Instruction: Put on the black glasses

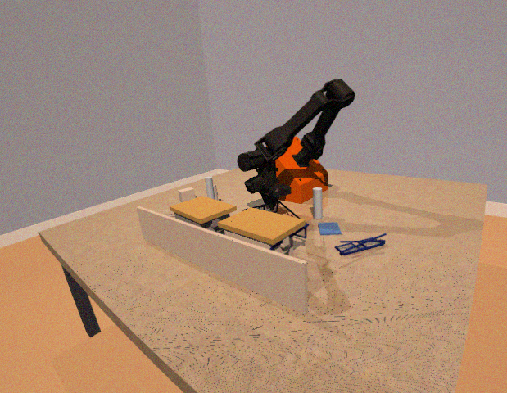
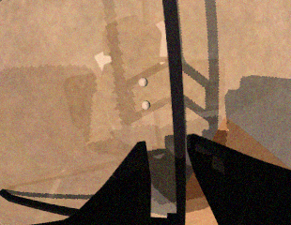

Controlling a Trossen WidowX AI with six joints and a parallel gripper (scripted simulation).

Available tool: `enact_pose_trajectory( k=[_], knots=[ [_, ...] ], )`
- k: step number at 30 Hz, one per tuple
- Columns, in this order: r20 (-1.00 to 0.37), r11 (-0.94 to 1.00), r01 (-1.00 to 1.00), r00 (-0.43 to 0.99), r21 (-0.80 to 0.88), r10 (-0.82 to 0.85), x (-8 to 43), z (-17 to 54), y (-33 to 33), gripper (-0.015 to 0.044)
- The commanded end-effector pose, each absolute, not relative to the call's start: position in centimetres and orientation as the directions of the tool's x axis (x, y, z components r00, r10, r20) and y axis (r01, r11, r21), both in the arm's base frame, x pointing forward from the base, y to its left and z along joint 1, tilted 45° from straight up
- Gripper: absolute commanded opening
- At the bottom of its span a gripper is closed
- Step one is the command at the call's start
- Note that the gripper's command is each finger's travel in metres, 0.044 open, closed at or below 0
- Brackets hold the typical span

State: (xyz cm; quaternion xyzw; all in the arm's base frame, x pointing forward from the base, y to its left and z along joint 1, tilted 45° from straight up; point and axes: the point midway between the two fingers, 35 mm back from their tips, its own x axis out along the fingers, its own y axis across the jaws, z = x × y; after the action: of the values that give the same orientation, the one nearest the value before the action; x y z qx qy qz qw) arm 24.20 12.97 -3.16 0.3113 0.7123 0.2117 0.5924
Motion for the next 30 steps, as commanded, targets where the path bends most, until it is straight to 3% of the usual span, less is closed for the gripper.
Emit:
enact_pose_trajectory(
  k=[1, 14, 30],
  knots=[
    [-0.712, 0.717, 0.192, -0.104, 0.671, 0.694, 24.2, -3.1, 13.0, 0.0087],
    [-0.712, 0.717, 0.192, -0.104, 0.671, 0.694, 24.2, -3.1, 13.0, 0.0000],
    [-0.717, 0.722, 0.196, -0.106, 0.664, 0.688, 25.3, 0.8, 8.6, 0.0000]
  ],
)
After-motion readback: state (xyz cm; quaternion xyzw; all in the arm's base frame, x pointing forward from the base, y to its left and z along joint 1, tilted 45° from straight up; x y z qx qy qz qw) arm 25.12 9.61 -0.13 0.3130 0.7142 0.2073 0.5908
